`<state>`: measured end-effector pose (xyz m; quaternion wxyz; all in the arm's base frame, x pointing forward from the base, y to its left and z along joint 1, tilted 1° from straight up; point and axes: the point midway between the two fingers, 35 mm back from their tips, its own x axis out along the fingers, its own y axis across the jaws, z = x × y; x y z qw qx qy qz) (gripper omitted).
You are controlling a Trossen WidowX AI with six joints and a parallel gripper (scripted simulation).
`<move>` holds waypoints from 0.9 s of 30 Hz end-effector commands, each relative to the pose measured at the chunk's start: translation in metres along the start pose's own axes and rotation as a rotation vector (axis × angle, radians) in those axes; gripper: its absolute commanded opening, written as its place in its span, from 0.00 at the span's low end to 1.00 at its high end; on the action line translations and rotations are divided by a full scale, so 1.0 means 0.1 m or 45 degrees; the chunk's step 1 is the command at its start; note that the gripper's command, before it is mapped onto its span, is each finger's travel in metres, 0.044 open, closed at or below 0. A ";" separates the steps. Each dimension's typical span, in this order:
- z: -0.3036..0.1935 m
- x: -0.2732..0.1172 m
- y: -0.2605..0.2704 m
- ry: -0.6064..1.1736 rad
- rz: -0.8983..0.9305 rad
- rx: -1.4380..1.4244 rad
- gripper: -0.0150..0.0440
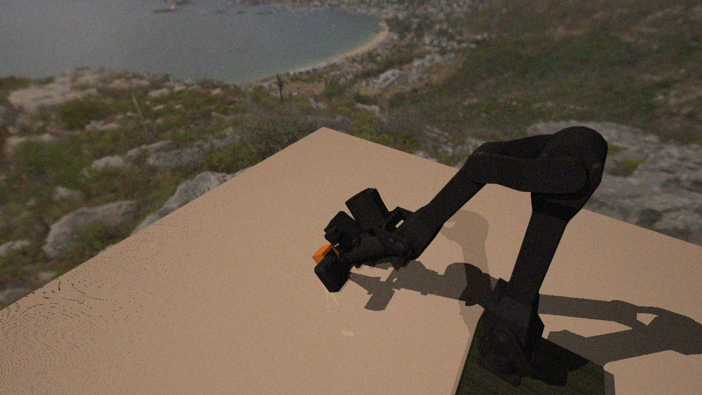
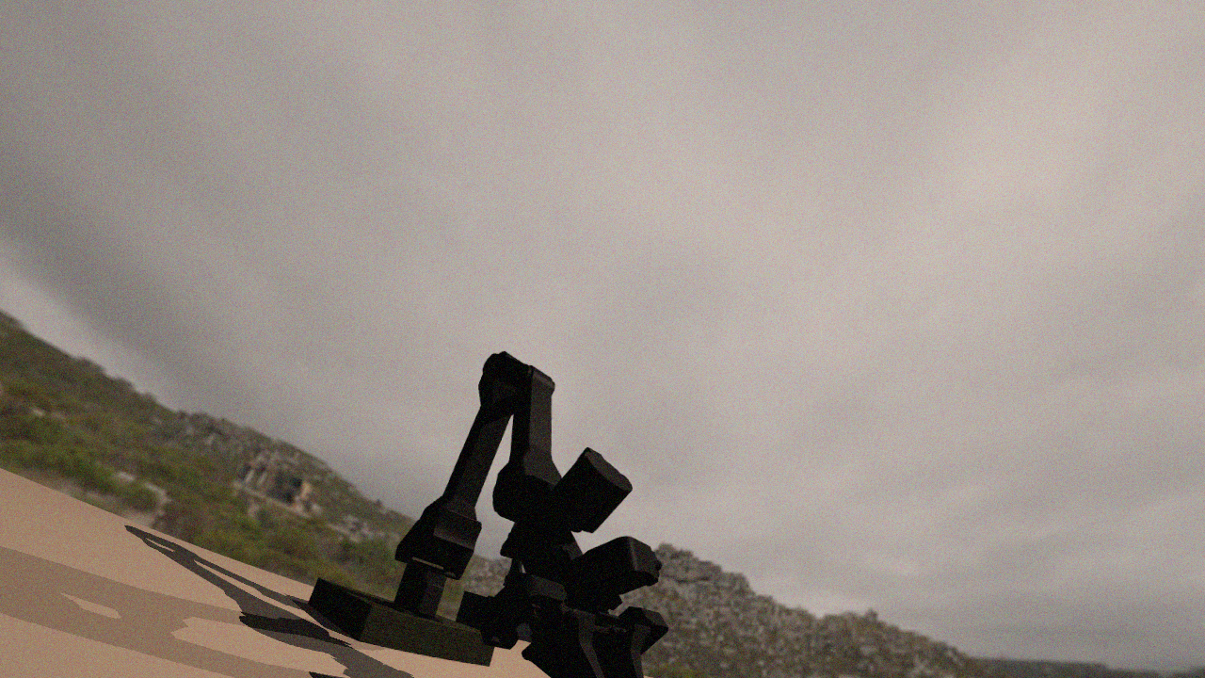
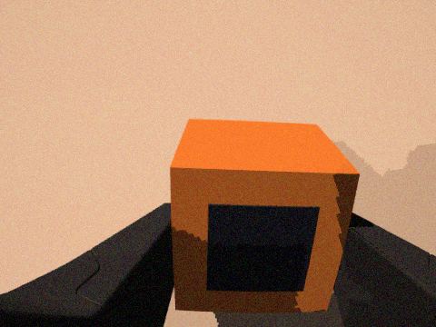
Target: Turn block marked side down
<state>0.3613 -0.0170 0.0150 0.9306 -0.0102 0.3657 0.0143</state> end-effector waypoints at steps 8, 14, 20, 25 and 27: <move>-0.13 -0.03 0.02 -0.198 0.007 0.006 0.25; -0.16 -0.11 0.02 -0.297 0.007 0.003 0.25; -0.15 -0.12 0.03 -0.315 0.007 0.003 0.25; -0.15 -0.13 0.03 -0.330 0.007 0.003 0.25; -0.15 -0.13 0.03 -0.330 0.007 0.003 0.25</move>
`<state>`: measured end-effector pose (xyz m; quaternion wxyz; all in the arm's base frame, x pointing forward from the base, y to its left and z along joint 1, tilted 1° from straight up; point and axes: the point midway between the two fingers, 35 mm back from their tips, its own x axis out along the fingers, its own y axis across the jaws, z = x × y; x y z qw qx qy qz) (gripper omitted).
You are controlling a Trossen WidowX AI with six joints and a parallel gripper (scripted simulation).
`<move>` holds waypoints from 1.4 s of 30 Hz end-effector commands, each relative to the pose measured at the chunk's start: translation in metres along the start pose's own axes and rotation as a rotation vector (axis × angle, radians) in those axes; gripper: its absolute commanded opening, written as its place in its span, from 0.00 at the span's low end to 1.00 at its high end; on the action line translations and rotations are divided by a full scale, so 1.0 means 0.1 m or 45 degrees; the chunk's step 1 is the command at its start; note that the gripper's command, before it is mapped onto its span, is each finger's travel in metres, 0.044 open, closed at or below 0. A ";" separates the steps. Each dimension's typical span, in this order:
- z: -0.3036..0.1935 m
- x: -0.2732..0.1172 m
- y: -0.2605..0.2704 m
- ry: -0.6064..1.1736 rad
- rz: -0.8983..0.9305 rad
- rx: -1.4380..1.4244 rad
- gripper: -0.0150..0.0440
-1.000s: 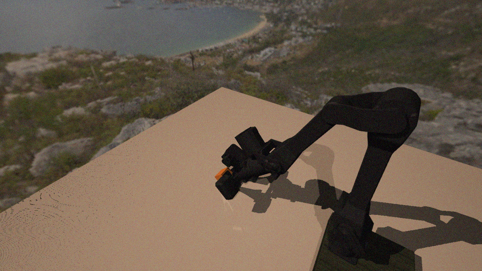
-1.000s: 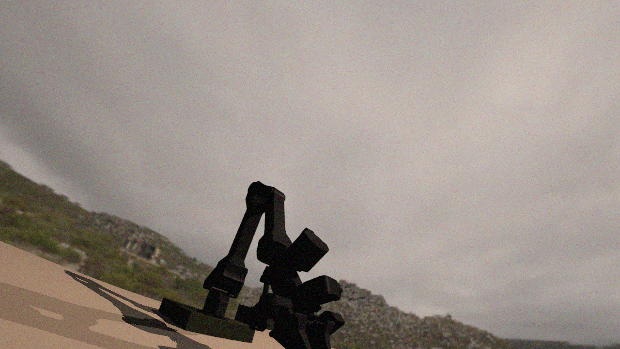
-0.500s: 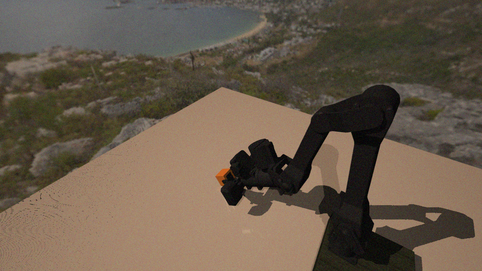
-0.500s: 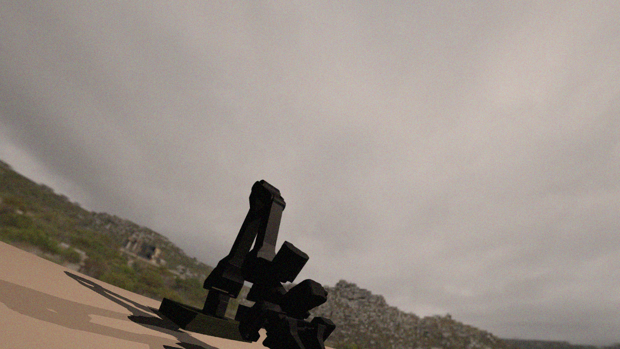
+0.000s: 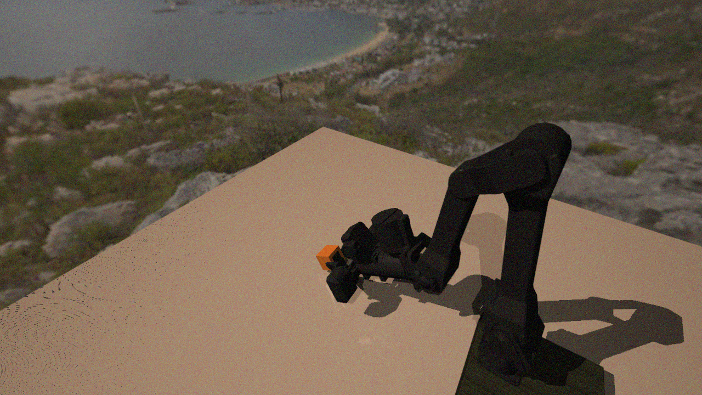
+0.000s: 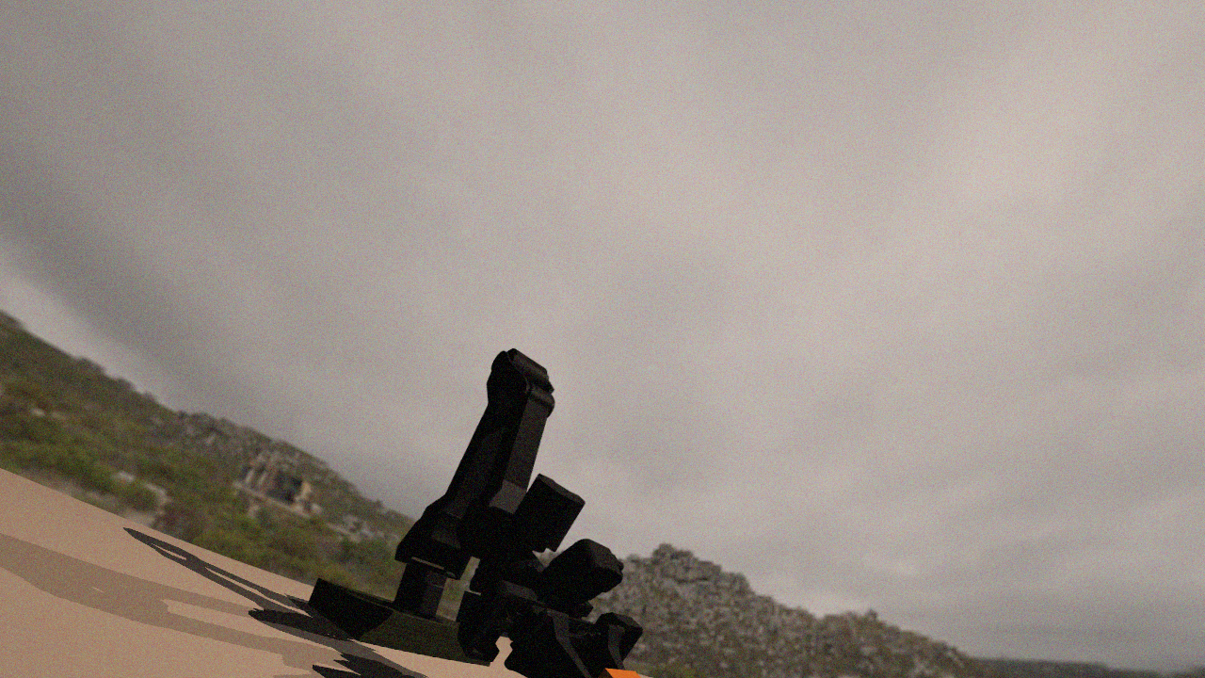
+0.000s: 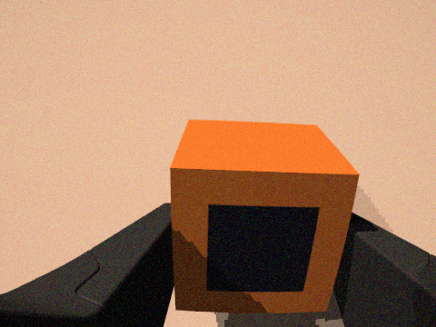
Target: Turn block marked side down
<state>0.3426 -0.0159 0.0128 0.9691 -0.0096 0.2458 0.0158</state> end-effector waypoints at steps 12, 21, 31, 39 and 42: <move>0.00 -0.01 0.01 -0.009 0.006 0.007 0.43; 0.00 -0.01 0.01 -0.009 0.006 0.007 0.83; 0.00 -0.01 0.01 -0.009 0.006 0.007 1.00; 0.00 -0.01 0.01 -0.009 0.006 0.007 1.00; 0.00 -0.01 0.01 -0.009 0.006 0.007 1.00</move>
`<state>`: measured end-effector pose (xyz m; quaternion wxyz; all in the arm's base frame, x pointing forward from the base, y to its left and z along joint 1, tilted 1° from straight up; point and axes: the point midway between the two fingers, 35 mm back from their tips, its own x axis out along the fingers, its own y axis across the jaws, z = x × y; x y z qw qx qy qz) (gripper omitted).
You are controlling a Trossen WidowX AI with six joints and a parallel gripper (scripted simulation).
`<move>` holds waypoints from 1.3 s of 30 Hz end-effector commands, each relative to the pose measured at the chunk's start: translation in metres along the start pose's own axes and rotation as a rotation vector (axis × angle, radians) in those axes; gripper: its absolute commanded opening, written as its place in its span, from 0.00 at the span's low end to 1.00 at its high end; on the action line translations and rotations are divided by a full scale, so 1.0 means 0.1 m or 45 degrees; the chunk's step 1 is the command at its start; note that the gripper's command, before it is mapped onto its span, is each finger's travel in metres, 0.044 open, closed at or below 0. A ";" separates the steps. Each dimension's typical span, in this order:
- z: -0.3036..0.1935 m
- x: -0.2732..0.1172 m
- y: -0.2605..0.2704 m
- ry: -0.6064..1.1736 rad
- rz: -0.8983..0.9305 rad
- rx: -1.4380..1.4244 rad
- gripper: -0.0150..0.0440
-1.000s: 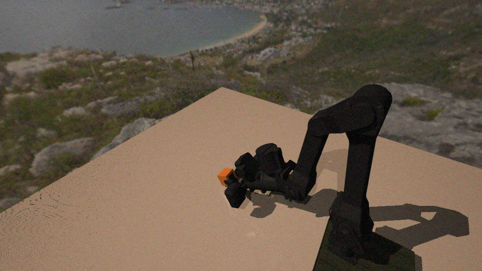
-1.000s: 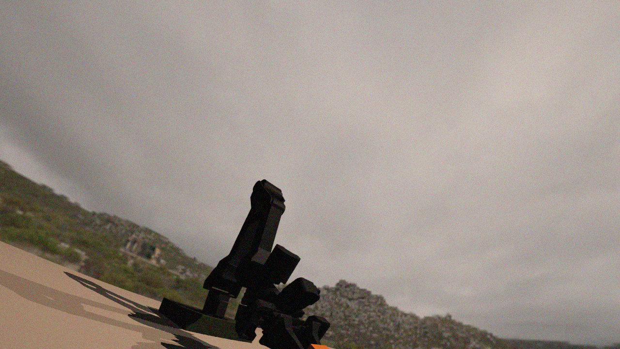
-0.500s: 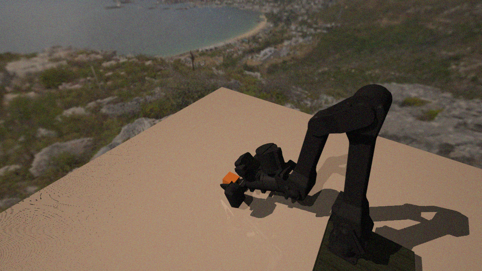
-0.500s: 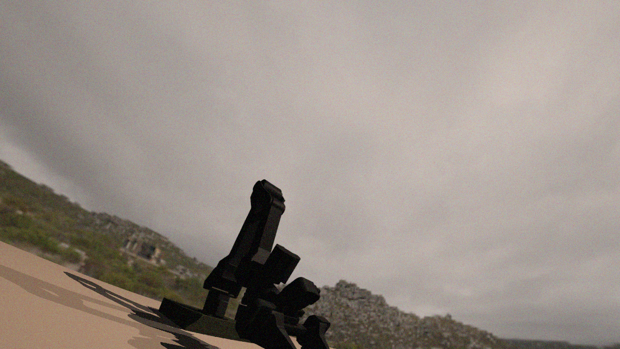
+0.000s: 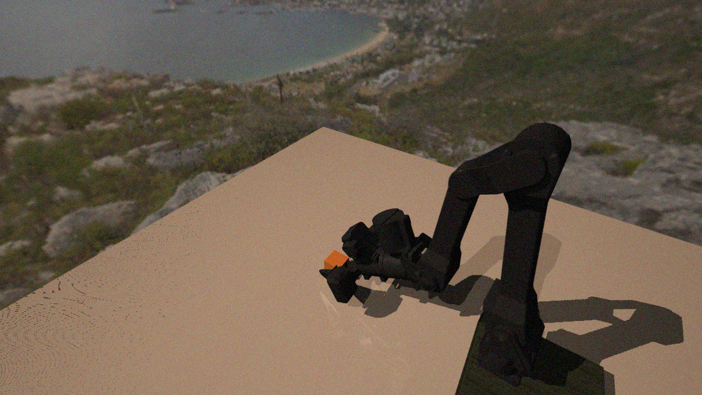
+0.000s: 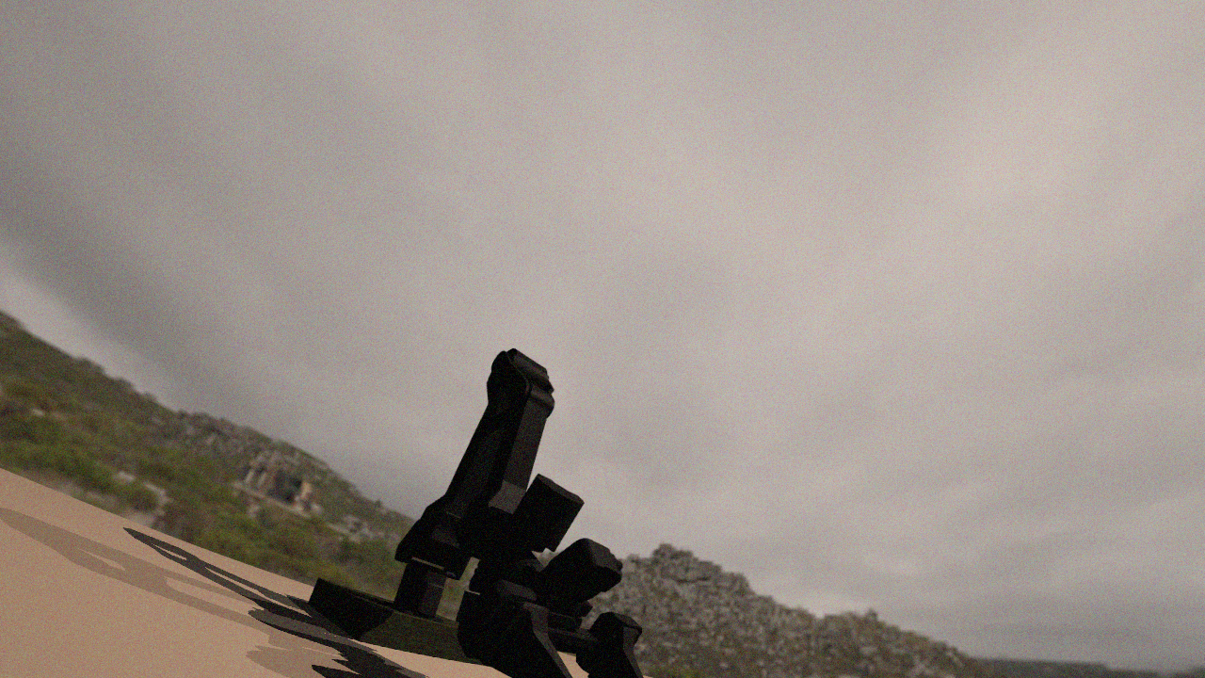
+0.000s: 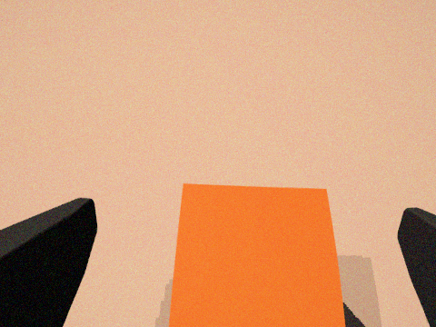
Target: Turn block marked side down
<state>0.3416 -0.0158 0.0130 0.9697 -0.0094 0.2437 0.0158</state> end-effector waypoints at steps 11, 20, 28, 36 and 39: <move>0.00 0.00 0.01 -0.004 0.006 0.007 1.00; 0.06 0.06 -0.01 0.108 0.005 0.010 1.00; 0.36 -0.17 -0.01 0.472 0.005 0.009 1.00; 0.51 -0.50 0.00 0.633 0.008 0.004 1.00; 0.51 -0.50 0.00 0.633 0.008 0.004 1.00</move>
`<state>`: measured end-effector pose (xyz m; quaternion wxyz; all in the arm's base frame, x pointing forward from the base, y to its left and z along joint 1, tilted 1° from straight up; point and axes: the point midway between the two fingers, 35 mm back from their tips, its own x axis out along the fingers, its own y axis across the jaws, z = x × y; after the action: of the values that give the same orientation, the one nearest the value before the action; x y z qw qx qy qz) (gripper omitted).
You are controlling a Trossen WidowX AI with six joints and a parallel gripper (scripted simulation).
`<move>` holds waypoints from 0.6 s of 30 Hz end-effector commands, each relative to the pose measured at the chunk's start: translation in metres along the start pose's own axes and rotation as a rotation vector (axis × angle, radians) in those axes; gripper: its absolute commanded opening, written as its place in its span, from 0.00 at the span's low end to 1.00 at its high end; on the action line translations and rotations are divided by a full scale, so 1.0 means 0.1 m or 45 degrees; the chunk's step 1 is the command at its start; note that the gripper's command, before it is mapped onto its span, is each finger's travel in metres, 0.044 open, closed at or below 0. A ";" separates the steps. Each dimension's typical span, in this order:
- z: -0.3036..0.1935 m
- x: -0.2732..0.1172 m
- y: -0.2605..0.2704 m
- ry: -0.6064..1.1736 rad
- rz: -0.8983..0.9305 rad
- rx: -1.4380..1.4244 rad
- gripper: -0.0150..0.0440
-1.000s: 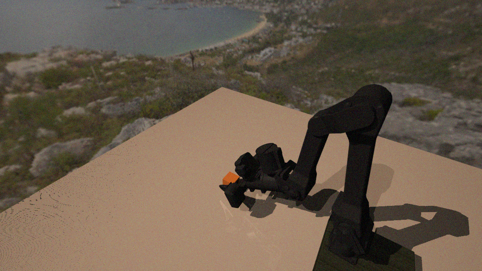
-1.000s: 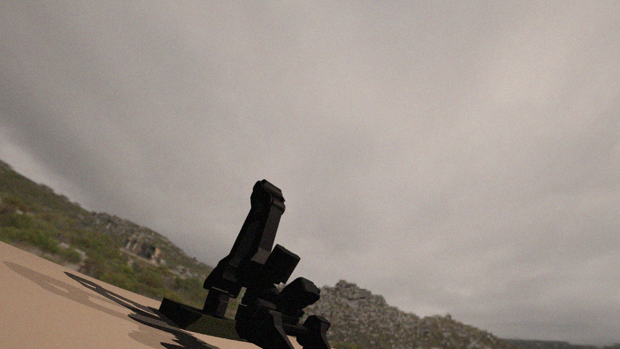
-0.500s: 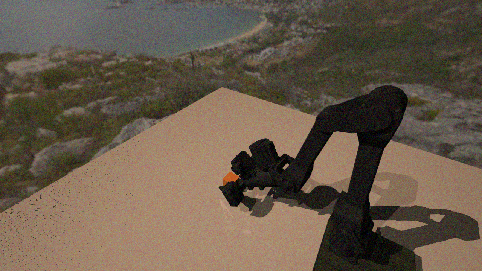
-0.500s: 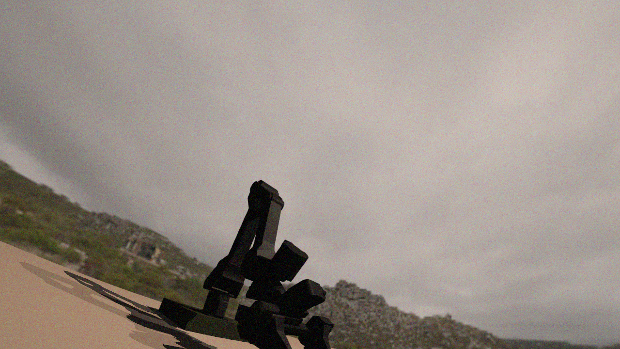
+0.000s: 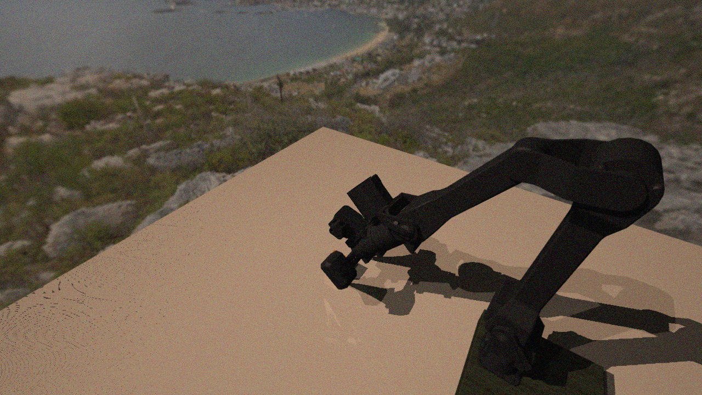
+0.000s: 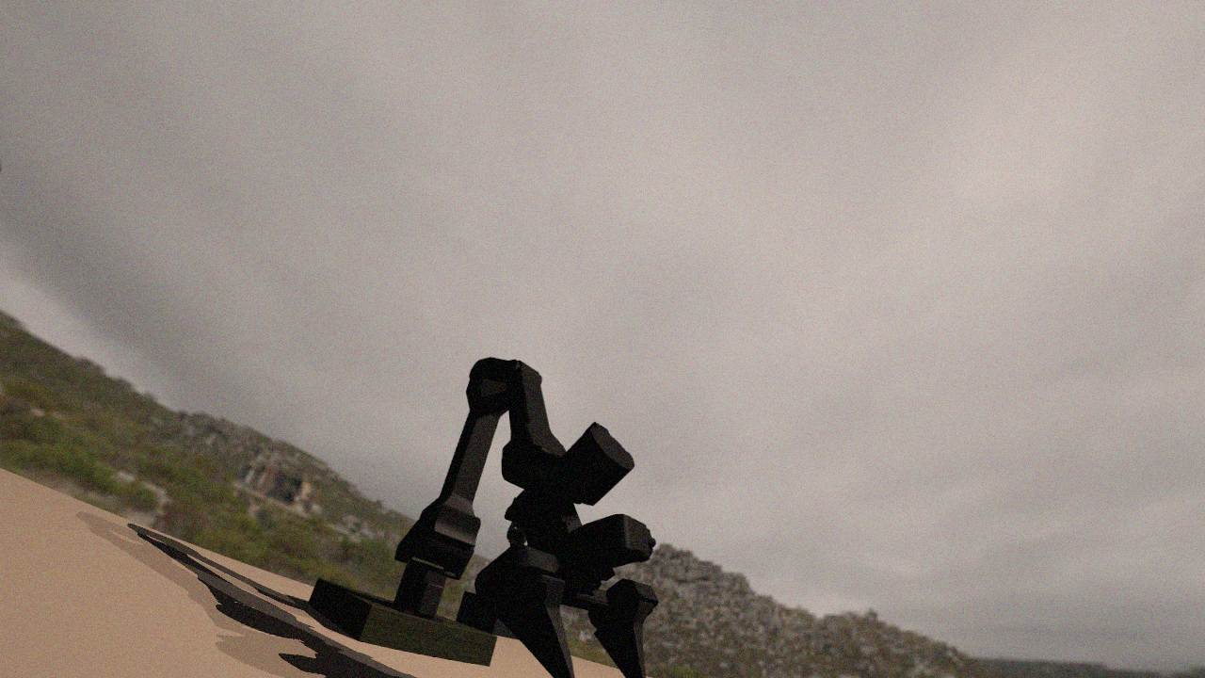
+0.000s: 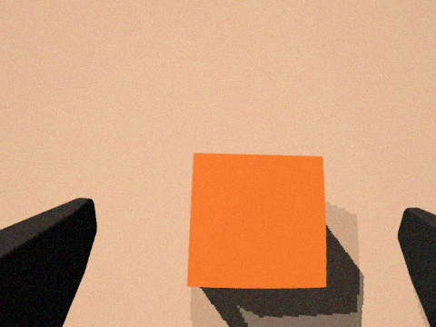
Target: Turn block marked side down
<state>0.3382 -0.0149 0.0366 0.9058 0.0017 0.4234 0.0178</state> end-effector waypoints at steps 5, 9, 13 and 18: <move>0.16 -0.45 0.01 0.148 -0.018 -0.024 1.00; 0.16 -0.45 0.01 0.148 -0.018 -0.024 1.00; 0.21 -0.43 0.00 0.208 -0.020 -0.016 1.00; 0.37 -0.38 -0.01 0.417 -0.024 -0.001 1.00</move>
<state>0.3307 -0.0162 0.0812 0.8472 -0.0061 0.5311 0.0143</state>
